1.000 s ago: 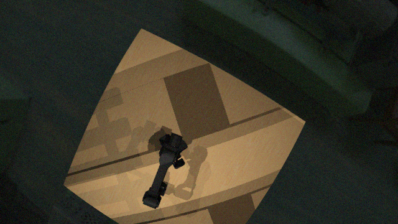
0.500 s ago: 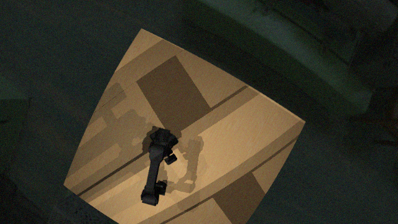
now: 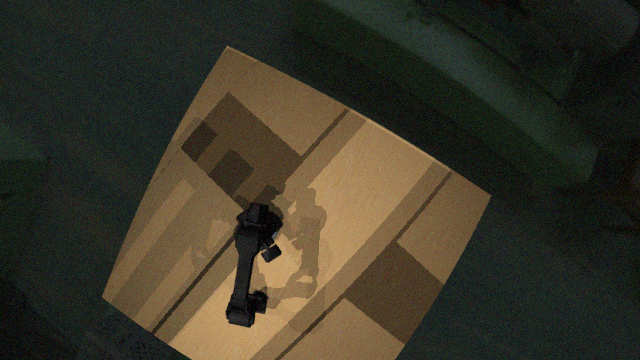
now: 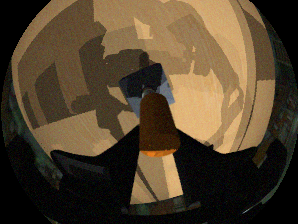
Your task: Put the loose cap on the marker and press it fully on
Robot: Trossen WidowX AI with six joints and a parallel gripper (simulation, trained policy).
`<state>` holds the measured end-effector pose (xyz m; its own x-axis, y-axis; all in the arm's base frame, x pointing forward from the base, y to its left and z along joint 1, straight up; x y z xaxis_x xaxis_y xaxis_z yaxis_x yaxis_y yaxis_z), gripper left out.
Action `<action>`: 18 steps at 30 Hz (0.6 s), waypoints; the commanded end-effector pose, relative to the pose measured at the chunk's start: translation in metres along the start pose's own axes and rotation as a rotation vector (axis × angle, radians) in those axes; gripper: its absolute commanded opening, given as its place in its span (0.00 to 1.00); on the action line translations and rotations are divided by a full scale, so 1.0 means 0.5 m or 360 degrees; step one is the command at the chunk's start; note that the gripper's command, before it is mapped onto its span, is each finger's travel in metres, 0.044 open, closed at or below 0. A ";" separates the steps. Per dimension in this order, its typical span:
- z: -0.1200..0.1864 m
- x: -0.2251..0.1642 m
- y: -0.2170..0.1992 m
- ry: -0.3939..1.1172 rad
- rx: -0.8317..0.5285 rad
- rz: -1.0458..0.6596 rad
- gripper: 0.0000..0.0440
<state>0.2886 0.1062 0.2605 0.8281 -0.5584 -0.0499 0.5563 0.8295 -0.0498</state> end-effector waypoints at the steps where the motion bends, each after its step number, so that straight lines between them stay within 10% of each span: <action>1: -0.012 0.001 0.003 0.0015 -0.0011 0.0009 0.00; 18: -0.108 0.016 0.009 0.0090 -0.0057 0.0131 0.00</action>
<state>0.2937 0.1056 0.2178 0.8570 -0.5062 -0.0962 0.5018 0.8624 -0.0672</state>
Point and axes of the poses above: the point midway between the two fingers, 35 mm back from their tips, its own z axis back along the fingers, its own y axis across the jaws, x = y × z, the point moved 10 cm from there along z, back along the fingers, and after that the axes turned 7 degrees about -z, right-handed, at the moved point
